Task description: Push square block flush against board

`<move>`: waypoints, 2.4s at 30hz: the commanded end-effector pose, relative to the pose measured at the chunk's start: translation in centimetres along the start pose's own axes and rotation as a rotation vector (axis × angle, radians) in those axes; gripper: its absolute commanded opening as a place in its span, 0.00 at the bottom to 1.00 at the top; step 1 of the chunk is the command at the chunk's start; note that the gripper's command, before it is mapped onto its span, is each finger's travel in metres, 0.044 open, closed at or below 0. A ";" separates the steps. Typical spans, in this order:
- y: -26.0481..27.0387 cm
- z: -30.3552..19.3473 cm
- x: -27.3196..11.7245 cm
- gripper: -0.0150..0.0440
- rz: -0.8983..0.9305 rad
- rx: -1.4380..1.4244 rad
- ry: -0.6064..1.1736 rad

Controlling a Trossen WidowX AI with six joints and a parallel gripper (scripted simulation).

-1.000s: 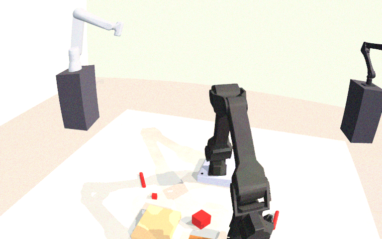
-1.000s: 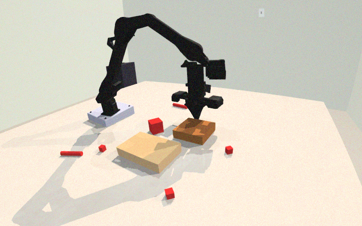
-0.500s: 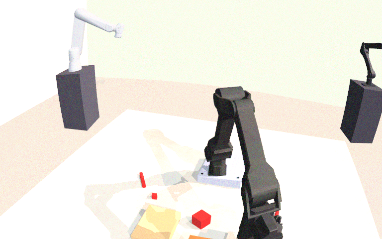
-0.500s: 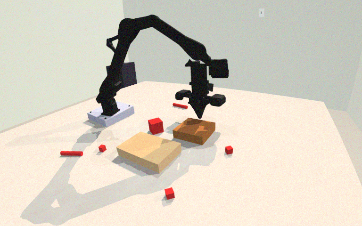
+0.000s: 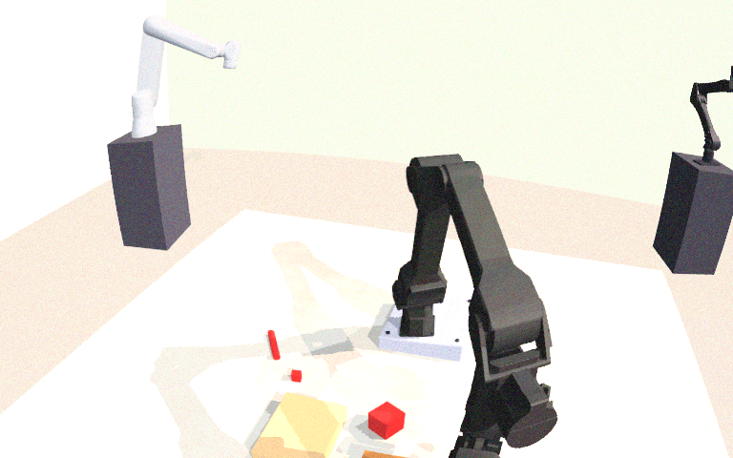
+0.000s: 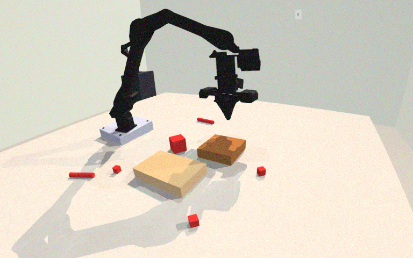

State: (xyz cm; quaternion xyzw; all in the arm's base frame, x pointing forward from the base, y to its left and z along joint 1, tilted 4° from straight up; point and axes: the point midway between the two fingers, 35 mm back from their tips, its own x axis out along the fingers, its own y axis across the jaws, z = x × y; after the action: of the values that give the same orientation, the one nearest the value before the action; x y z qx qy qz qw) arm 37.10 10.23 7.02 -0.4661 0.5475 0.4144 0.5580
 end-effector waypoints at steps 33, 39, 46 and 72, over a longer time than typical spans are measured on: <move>-9.8 -7.4 -0.4 0.25 -0.010 1.175 0.010; -11.1 -9.1 -0.4 0.25 -0.013 1.380 0.013; -11.8 -10.1 -0.3 0.25 -0.014 1.498 0.015; -11.2 -10.1 5.1 0.25 -0.014 1.498 0.016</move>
State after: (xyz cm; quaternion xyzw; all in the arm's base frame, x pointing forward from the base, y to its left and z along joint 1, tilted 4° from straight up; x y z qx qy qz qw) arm 46.51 -2.38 3.43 0.0333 0.6798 -0.0749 0.7288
